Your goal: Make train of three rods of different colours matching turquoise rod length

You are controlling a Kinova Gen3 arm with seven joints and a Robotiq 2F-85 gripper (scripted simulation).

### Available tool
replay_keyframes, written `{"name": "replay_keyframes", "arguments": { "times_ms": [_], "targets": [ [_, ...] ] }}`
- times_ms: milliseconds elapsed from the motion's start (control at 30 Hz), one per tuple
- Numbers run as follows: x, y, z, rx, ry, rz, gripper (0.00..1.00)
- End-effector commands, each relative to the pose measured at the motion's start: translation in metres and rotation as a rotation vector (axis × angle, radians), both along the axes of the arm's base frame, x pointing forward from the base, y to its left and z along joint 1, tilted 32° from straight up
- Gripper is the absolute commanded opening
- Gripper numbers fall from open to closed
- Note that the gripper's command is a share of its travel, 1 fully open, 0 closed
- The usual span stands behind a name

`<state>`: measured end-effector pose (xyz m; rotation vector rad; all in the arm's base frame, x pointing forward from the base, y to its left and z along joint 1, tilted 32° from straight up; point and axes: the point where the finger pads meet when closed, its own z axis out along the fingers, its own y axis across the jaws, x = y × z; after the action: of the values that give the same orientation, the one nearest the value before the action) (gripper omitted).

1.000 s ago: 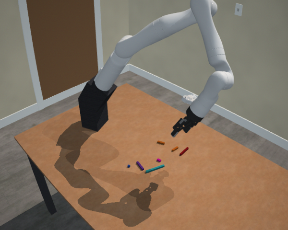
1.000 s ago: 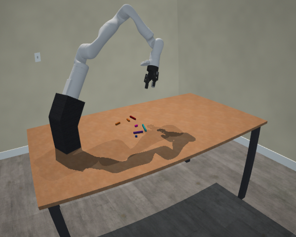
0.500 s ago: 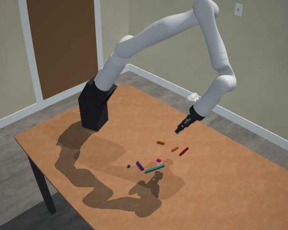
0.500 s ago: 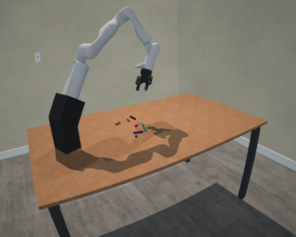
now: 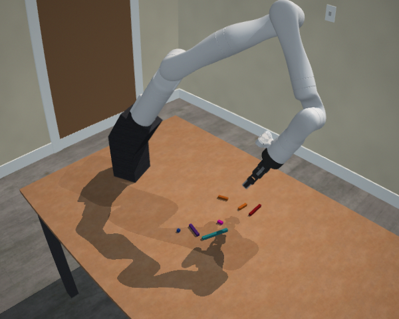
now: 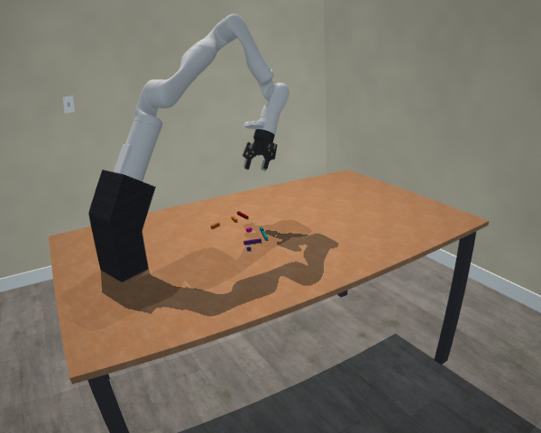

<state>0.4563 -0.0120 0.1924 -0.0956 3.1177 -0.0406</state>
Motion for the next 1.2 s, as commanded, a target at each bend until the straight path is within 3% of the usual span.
{"name": "replay_keyframes", "arguments": {
  "times_ms": [0, 1167],
  "targets": [
    [0.001, -0.008, -0.005, -0.011, -0.004, 0.017, 1.00],
    [0.014, -0.050, -0.029, -0.098, -0.049, 0.200, 1.00]
  ]
}}
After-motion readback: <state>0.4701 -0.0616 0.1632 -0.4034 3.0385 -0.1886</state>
